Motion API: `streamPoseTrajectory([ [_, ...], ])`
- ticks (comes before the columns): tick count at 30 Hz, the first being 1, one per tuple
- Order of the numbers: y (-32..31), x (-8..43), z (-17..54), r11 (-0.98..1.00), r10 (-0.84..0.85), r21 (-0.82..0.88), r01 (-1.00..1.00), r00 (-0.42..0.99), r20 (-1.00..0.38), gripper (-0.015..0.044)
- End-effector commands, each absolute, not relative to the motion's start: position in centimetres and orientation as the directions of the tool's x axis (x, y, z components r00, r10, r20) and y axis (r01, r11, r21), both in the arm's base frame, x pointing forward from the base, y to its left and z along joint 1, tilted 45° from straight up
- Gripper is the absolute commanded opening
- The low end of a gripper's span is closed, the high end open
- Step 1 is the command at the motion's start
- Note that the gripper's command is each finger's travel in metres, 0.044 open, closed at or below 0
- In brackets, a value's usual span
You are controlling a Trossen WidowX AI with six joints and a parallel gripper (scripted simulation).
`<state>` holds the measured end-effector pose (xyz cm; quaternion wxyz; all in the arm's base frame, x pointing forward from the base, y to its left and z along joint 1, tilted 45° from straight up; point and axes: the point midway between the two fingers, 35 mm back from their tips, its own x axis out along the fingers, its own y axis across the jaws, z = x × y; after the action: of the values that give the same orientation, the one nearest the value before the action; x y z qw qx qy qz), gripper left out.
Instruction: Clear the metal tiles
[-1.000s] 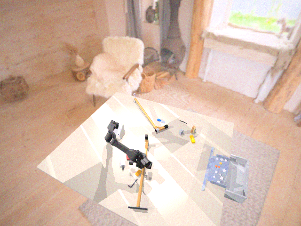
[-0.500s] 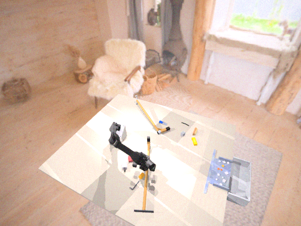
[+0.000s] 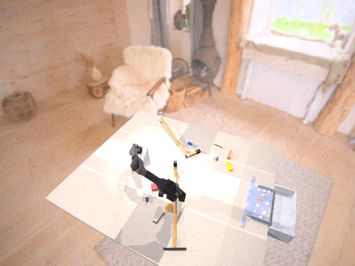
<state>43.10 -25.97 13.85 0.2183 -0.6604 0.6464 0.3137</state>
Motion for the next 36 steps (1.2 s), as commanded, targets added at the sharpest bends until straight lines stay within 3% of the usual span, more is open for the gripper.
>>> streamPoseTrajectory([
  [1,-25.9,43.6,13.3,-0.066,-0.716,0.115,-0.991,-0.033,-0.697,0.0],
  [36,-18.7,43.7,20.6,-0.065,-0.721,0.084,-0.994,-0.011,-0.693,0.0],
])
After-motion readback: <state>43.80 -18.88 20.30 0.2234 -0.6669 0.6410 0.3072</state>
